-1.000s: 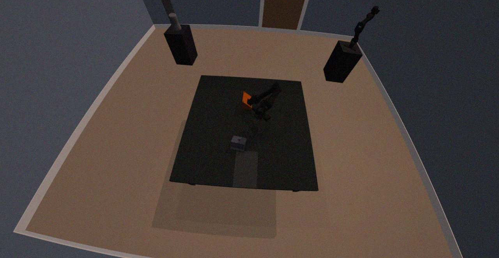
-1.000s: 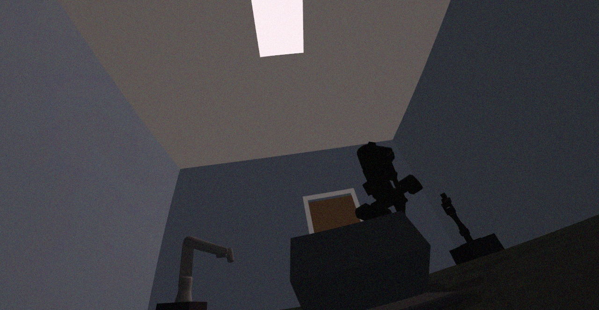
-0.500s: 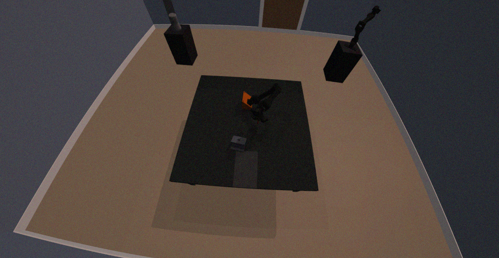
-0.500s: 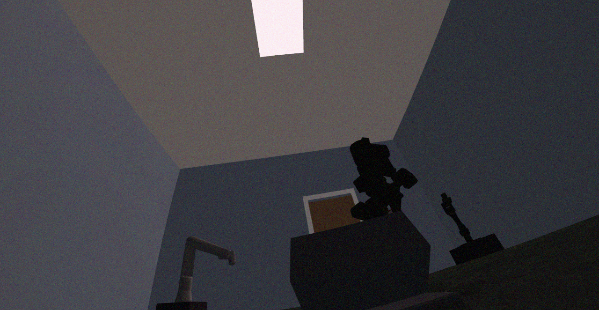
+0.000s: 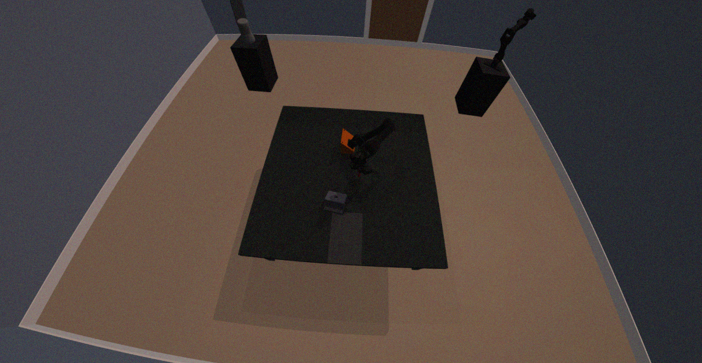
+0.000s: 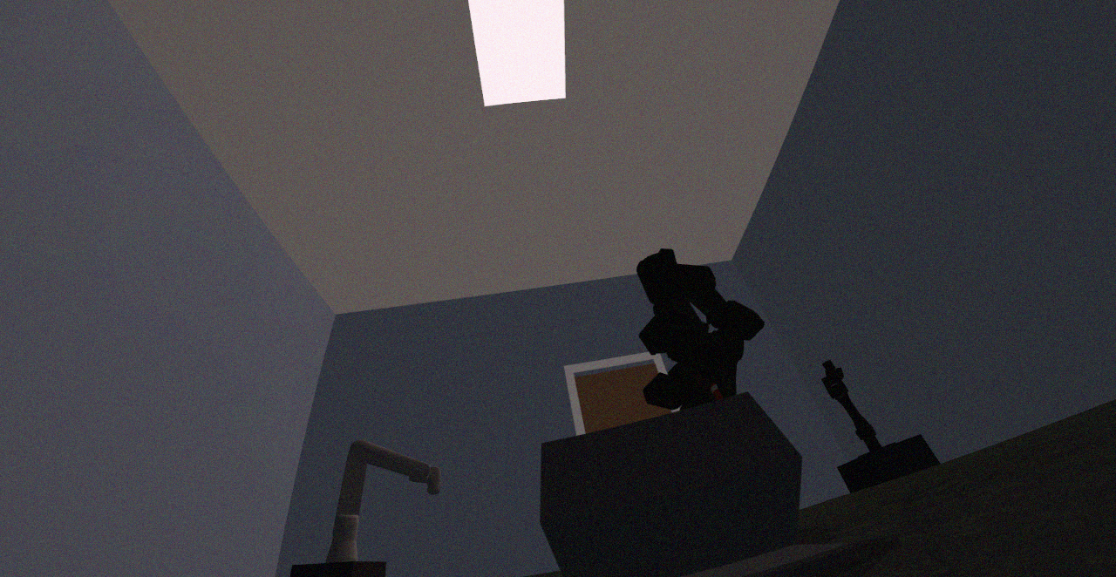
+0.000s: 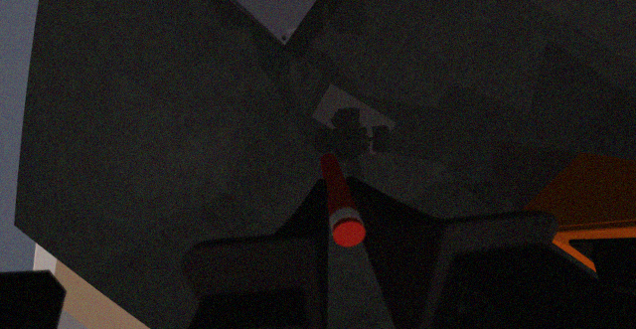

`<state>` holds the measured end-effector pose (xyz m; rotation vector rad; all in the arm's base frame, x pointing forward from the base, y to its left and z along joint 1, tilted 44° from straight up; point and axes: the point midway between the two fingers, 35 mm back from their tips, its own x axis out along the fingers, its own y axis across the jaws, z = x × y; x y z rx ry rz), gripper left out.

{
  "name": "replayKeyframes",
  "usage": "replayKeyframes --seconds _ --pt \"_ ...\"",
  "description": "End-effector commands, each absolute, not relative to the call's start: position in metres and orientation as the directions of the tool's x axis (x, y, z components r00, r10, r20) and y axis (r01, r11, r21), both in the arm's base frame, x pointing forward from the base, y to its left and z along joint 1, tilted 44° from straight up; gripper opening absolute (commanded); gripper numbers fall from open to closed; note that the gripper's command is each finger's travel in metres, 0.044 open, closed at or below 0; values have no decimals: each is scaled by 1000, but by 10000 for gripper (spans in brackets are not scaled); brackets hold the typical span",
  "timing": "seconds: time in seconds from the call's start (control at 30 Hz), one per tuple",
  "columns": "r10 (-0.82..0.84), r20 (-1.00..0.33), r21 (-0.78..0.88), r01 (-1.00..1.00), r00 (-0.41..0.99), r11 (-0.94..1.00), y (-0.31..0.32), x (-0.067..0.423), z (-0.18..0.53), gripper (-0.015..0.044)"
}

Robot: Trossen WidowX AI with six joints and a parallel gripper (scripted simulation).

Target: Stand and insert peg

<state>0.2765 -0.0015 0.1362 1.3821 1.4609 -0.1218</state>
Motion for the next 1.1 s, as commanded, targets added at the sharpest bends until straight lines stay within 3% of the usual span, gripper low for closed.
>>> replayKeyframes --seconds 0.0,1.07 --pt "656 -709 553 781 258 291 -7 283 132 0" --pt "611 -687 530 846 393 52 -54 328 104 0"
